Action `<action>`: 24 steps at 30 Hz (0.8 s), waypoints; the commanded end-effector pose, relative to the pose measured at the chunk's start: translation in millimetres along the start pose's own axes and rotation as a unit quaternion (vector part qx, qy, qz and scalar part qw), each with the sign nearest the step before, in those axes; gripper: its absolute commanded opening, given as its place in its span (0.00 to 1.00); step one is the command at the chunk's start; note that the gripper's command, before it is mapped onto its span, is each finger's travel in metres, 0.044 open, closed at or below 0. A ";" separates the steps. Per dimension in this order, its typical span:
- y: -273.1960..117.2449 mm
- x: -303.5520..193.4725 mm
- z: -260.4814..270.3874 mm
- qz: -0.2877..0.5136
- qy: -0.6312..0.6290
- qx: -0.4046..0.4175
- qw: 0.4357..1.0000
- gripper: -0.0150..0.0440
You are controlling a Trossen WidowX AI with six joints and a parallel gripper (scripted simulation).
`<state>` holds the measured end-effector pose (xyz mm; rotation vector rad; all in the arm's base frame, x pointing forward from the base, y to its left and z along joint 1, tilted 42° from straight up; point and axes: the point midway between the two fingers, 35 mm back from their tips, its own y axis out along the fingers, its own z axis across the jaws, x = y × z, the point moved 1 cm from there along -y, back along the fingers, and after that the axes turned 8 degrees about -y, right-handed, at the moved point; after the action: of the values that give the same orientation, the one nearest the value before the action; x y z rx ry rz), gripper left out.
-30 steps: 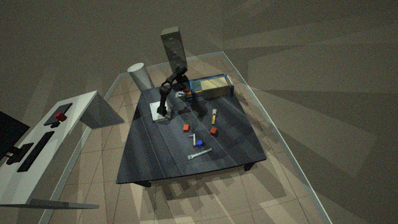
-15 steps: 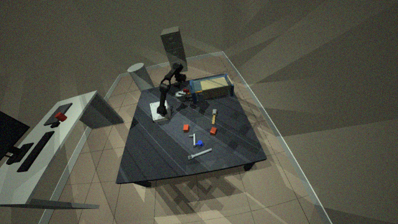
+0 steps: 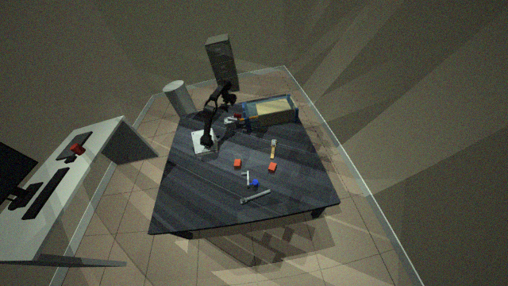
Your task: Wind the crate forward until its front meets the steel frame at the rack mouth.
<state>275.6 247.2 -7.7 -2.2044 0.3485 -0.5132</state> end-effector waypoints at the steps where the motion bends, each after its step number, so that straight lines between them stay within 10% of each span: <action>1: 29.8 -0.8 3.4 -0.001 0.003 -0.012 1.000 1.00; 24: 103.9 0.5 -2.0 0.000 0.002 -0.020 1.000 1.00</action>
<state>269.7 189.6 -80.2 -2.2315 0.3659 -0.5248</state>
